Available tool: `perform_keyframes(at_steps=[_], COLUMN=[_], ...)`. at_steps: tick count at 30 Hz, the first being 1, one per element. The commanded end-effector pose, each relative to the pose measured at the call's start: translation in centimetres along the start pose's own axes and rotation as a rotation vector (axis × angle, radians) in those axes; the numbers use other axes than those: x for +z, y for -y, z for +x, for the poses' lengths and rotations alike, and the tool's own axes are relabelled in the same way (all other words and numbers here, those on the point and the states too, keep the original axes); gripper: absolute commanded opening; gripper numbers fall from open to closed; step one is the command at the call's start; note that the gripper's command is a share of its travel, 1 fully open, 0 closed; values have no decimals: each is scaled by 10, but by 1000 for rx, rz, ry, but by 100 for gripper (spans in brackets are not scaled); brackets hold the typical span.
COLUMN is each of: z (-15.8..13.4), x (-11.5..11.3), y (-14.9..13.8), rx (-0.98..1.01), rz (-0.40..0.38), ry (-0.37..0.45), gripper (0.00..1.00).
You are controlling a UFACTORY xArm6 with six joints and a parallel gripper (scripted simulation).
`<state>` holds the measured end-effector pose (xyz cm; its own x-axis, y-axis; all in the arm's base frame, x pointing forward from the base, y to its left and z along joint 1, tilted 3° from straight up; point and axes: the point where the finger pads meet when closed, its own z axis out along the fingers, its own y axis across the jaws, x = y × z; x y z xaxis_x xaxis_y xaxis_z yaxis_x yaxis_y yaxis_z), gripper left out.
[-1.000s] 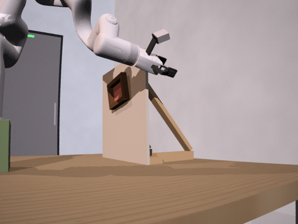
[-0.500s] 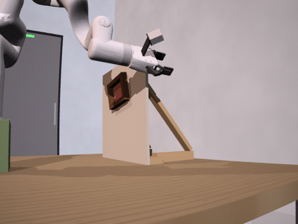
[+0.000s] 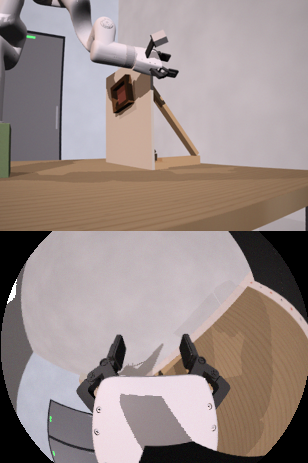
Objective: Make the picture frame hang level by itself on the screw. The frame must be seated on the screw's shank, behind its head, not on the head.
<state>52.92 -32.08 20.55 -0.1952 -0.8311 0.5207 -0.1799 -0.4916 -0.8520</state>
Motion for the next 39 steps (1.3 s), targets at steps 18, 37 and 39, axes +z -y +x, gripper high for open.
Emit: perform_keyframes(at_steps=[18,37,39], z=[2,0,-1], x=[-16,-39,-46], y=[5,3,1], rx=[192,387,434], rz=[-28,-63,-72], ry=[-131,-264,-298], gripper=[100,100,100])
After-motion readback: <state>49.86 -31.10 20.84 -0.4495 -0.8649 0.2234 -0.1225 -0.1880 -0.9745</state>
